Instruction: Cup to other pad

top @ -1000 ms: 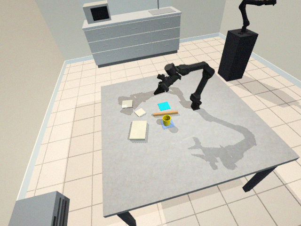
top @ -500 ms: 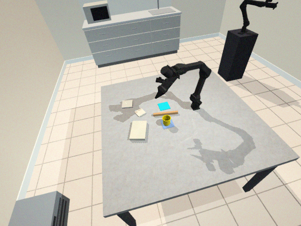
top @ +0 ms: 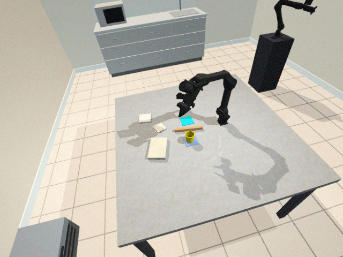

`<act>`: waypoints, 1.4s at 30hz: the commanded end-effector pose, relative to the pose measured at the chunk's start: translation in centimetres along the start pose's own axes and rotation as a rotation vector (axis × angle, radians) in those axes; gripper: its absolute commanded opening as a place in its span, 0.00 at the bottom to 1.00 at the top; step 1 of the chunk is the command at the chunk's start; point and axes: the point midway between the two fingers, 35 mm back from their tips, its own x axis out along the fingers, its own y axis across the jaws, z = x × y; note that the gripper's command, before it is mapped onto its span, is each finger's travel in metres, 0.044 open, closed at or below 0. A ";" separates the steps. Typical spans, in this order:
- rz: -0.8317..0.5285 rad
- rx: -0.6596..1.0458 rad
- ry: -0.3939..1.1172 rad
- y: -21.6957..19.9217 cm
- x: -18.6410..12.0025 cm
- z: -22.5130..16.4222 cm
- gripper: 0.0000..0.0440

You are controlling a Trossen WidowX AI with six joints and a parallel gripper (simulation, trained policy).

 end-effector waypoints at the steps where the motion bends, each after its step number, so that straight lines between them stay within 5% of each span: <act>1: -0.041 0.031 0.029 -0.3 0.5 -0.5 0.32; 42: -0.678 0.132 0.263 -9.9 7.5 -6.9 0.40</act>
